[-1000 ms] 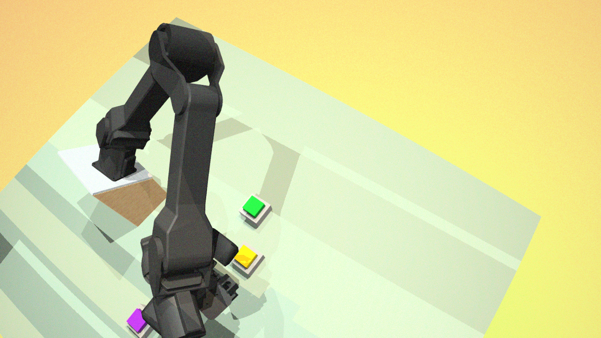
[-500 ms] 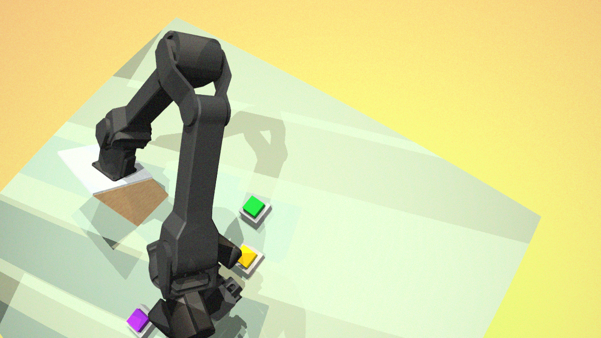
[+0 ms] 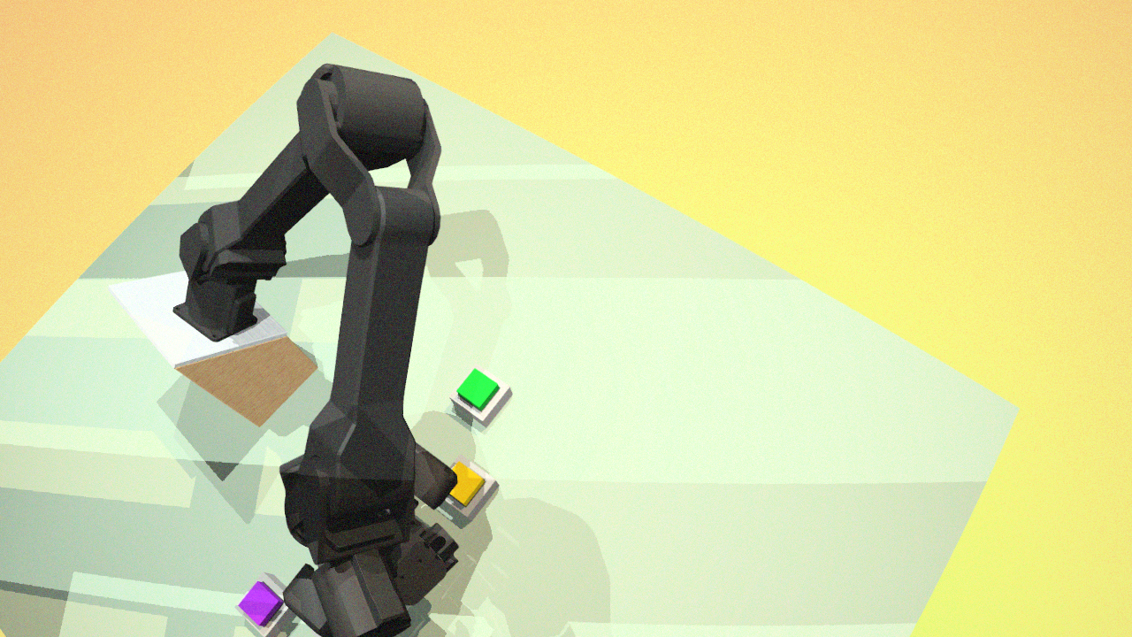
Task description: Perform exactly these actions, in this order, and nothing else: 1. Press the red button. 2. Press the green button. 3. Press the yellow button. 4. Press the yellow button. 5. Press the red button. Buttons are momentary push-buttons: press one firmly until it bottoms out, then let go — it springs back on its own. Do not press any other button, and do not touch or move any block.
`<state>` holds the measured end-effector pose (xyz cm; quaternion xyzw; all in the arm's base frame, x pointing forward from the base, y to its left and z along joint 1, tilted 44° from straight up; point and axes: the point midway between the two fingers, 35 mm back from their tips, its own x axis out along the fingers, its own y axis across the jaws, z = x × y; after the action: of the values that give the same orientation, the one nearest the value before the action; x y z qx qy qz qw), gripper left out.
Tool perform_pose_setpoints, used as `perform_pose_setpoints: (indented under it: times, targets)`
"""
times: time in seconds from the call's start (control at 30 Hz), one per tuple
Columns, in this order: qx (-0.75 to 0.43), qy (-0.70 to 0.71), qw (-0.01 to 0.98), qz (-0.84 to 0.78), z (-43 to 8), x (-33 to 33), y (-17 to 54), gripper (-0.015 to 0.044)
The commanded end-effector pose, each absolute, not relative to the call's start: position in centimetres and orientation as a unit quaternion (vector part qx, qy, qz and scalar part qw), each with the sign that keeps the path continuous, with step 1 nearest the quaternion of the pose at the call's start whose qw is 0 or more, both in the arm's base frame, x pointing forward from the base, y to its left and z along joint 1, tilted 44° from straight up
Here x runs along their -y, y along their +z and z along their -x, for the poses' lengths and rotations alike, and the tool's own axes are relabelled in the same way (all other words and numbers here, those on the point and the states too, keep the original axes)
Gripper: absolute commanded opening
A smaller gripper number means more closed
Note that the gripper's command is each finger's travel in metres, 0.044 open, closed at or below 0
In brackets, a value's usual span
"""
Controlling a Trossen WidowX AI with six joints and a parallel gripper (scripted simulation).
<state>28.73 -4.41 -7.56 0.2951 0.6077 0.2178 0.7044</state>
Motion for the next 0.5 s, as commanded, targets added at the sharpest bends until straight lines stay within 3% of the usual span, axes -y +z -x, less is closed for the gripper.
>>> perform_pose_setpoints:
  times: [0.0, 0.47]
  targets:
    - [-0.610, 0.218, 0.701, -0.299, -28.5, 4.2, -7.6, 0.0020]
    - [-0.610, 0.217, 0.701, -0.298, -28.0, 6.6, -5.1, 0.0020]
